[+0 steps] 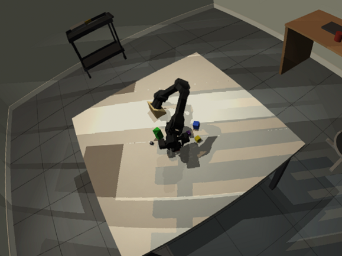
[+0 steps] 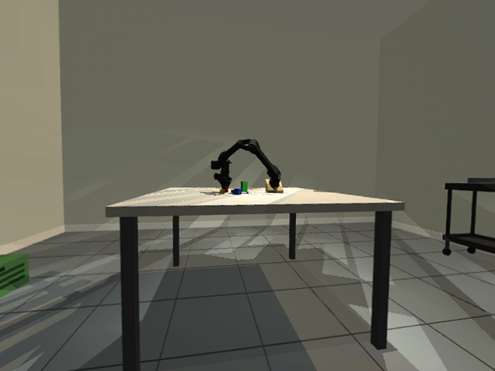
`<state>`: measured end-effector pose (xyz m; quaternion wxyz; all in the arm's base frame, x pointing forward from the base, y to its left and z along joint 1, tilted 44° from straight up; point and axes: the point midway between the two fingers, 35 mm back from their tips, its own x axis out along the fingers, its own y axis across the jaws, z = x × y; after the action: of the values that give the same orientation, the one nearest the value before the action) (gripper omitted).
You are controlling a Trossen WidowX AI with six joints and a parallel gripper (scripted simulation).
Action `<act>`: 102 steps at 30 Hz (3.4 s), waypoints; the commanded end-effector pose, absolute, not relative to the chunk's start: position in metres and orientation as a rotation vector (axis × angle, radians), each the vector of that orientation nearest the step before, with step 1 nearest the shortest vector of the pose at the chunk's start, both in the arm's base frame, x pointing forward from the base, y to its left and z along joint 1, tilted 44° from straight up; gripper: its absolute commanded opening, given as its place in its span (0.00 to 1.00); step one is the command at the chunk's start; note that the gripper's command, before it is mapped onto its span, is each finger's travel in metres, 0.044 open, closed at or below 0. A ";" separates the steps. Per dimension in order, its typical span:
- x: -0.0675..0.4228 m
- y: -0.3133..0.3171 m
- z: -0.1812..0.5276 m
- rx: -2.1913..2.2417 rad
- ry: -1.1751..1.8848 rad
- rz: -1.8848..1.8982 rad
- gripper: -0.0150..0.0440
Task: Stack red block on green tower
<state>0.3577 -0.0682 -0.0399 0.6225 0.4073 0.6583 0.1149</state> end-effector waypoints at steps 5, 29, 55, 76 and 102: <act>0.358 -0.068 -0.040 0.941 1.513 0.263 0.60; 0.351 -0.113 0.007 0.940 1.514 0.261 0.25; 0.325 -0.157 0.038 0.936 1.515 0.253 0.25; 0.228 -0.167 0.016 0.936 1.527 0.239 0.25; 0.196 -0.137 -0.018 0.940 1.521 0.256 0.25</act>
<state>0.1960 -0.1464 -0.0092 0.6226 0.4050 0.6604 0.1103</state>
